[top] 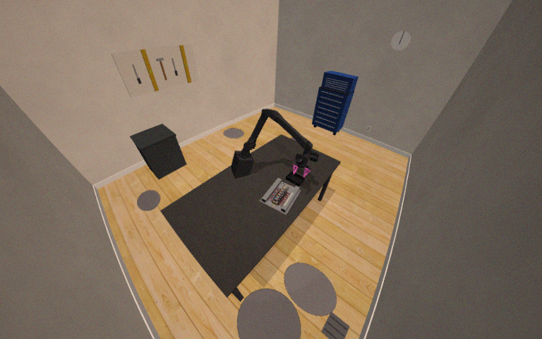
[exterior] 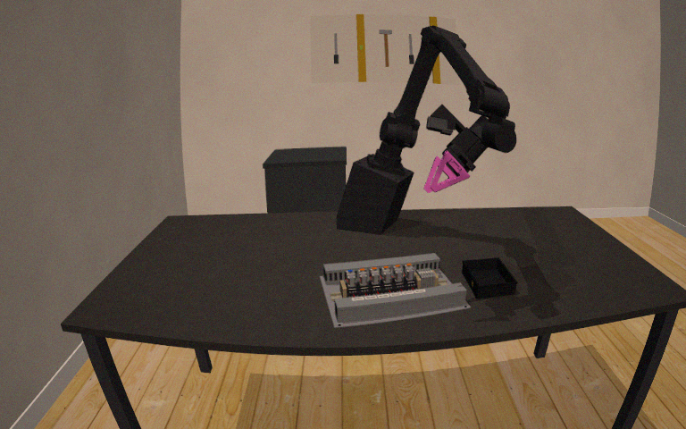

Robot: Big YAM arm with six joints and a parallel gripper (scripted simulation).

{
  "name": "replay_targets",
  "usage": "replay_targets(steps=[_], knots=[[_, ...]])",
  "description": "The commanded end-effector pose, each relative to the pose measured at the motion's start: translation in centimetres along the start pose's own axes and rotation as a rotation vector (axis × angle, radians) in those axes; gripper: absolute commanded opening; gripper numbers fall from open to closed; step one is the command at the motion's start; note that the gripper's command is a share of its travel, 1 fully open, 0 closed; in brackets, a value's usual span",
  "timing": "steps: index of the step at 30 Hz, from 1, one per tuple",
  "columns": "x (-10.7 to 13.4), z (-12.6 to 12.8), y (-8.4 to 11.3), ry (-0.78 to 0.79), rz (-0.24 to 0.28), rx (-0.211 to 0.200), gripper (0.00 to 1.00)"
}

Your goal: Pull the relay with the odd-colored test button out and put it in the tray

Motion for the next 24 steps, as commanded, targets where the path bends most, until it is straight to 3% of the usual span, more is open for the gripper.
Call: replay_targets(steps=[1, 17, 18, 24], knots=[[-0.3, 0.3, 0.4, -0.008, 0.002, -0.009, 1.00], [-0.3, 0.3, 0.4, -0.008, 0.002, -0.009, 1.00], [-0.8, 1.5, 1.4, -0.026, 0.009, -0.035, 0.59], [-0.8, 1.5, 1.4, -0.026, 0.009, -0.035, 0.59]])
Point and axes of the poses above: the point where the finger pads meet when closed, its own y axis back along the fingers, its own z axis across the jaws, x = y × z, the point moved 4 cm from there along y, back along the fingers, and after that the axes turned 1 degree about -y, right-handed, at the moved point
